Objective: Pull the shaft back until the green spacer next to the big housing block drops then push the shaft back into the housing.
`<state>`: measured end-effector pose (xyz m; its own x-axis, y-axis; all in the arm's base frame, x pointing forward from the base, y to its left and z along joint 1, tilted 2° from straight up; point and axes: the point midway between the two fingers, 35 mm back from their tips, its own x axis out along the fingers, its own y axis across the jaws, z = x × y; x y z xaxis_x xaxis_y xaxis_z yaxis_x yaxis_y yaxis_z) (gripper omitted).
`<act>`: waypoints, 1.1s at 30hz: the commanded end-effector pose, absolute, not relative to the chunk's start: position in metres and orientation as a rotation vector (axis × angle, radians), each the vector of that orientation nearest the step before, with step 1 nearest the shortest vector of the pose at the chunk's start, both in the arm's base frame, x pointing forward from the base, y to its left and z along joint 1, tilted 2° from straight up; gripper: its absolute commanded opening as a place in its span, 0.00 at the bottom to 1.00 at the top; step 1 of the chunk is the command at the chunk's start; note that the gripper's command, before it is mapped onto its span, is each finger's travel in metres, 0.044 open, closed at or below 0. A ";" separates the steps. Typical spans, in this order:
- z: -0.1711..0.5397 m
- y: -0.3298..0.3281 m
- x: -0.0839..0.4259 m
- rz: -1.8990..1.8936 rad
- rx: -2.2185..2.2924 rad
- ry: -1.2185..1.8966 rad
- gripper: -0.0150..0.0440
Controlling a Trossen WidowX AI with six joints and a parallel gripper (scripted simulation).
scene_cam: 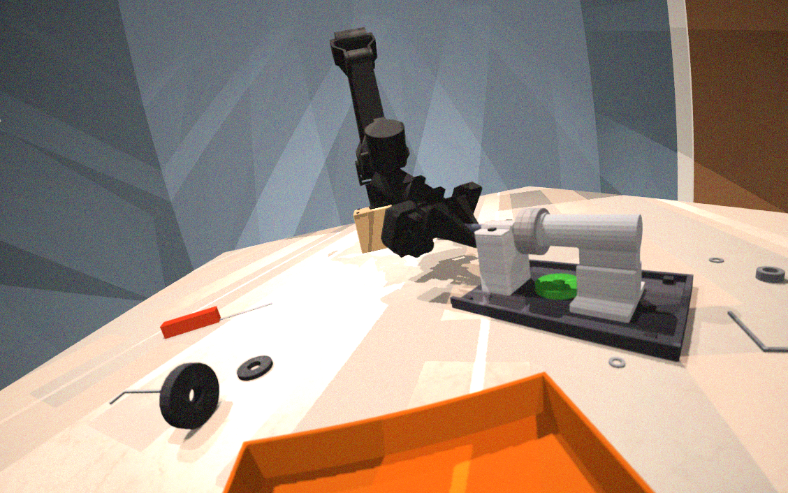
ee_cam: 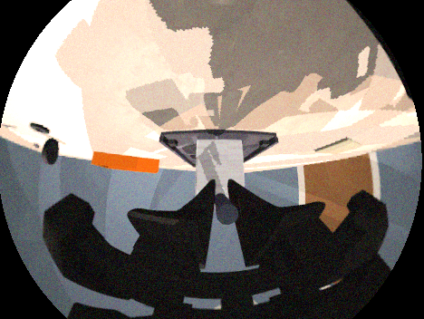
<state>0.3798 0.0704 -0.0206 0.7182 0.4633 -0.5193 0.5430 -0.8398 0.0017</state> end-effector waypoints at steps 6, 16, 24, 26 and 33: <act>-0.018 0.072 0.385 -0.763 2.771 0.815 0.25; -0.018 0.073 0.386 -0.762 2.771 0.815 0.25; -0.021 0.072 0.383 -0.774 2.768 0.816 0.30; -0.021 0.072 0.383 -0.774 2.768 0.816 0.39; -0.021 0.072 0.383 -0.774 2.768 0.816 0.70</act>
